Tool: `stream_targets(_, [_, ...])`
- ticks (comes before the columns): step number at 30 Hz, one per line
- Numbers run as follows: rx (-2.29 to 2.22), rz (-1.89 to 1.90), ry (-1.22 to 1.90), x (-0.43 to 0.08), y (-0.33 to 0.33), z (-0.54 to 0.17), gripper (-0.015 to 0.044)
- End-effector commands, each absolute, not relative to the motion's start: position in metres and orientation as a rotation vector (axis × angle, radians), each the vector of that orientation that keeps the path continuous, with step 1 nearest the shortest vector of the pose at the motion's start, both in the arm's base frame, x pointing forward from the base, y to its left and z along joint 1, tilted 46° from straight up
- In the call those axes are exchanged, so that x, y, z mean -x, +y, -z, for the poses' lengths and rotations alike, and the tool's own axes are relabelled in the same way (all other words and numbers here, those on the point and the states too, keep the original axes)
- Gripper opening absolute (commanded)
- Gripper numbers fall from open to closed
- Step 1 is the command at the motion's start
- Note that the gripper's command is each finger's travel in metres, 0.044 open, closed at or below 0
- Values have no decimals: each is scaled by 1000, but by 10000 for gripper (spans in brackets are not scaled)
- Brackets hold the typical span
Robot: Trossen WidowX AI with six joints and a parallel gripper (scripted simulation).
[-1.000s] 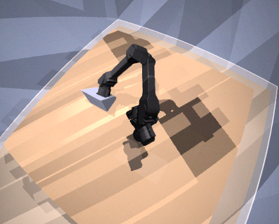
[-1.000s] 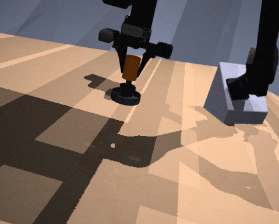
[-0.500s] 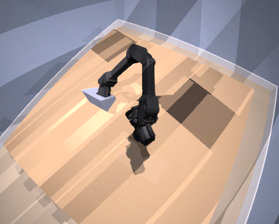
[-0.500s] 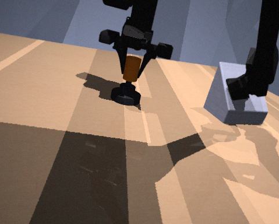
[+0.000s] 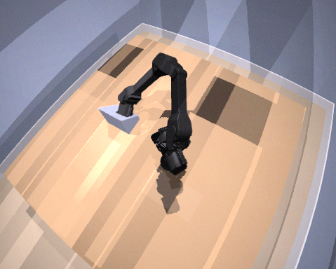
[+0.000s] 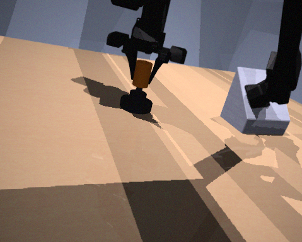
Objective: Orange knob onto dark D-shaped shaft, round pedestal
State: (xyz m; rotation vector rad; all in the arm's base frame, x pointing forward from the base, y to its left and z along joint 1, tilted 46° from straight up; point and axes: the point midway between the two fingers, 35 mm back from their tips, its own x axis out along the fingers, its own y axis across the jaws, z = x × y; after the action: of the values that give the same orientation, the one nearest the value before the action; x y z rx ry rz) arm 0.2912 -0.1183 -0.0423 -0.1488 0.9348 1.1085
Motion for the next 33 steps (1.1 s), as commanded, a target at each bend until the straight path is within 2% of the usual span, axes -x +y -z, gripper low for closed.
stream_targets(1, [151, -1110, 933, -290, -117, 43, 0])
stream_targets(33, [196, -1136, 903, -292, -120, 40, 0])
